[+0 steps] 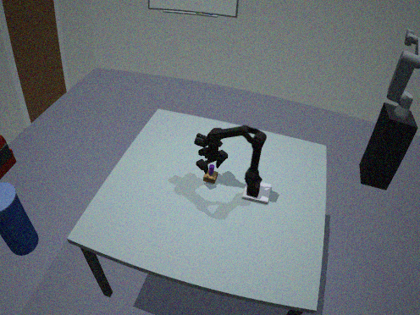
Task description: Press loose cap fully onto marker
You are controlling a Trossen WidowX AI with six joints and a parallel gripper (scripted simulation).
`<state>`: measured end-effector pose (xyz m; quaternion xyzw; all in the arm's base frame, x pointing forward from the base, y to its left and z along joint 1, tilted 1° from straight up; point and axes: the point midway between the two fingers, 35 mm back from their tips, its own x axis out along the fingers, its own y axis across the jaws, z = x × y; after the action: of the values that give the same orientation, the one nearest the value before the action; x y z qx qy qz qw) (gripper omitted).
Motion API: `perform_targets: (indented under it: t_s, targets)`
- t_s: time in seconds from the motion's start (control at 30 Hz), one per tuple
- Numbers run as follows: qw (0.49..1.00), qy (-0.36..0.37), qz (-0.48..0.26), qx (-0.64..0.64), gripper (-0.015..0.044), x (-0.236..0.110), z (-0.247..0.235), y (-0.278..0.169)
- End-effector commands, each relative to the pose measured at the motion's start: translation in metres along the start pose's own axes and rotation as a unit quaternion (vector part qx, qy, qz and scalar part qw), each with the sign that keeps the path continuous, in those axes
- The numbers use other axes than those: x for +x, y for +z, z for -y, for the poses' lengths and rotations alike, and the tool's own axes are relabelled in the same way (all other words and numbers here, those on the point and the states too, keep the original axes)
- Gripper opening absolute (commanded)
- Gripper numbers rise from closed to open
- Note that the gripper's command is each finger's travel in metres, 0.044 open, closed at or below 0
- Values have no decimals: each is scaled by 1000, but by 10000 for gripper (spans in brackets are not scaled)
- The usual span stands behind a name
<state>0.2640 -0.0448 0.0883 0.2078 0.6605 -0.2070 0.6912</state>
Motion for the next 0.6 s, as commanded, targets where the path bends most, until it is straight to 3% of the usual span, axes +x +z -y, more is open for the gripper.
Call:
perform_targets:
  t_s: [0.0,0.17,0.37,0.57]
  targets:
    - [1000,0,0,0,440,-8,0,1]
    - [1000,0,0,0,440,-67,0,1]
    - [1000,0,0,0,440,-75,0,0]
    - [980,1,0,-201,282,-69,1,-1]
